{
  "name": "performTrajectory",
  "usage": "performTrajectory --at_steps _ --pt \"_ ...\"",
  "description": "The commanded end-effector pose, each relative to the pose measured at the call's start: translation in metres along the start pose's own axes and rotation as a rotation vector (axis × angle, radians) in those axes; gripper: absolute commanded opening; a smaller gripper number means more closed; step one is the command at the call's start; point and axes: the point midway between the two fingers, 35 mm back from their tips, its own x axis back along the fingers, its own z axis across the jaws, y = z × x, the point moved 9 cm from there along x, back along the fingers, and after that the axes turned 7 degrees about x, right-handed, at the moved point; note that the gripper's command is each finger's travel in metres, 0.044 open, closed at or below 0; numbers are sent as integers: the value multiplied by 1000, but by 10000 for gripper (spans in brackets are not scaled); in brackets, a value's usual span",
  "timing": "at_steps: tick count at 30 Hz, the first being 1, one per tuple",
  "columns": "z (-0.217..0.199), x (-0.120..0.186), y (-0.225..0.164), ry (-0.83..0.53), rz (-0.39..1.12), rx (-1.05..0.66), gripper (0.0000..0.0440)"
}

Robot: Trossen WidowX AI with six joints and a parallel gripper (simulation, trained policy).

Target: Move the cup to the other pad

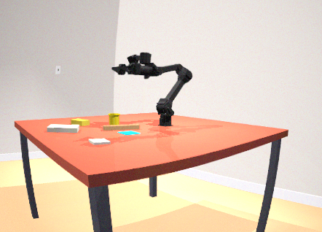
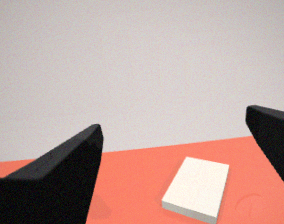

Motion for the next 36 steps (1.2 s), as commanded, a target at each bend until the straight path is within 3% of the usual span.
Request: performTrajectory --at_steps 1,12,36 --pt "0 0 0 -1 7 -3 374" --pt "6 -3 -4 12 138 -60 99" --pt "24 -22 5 85 521 -222 115"
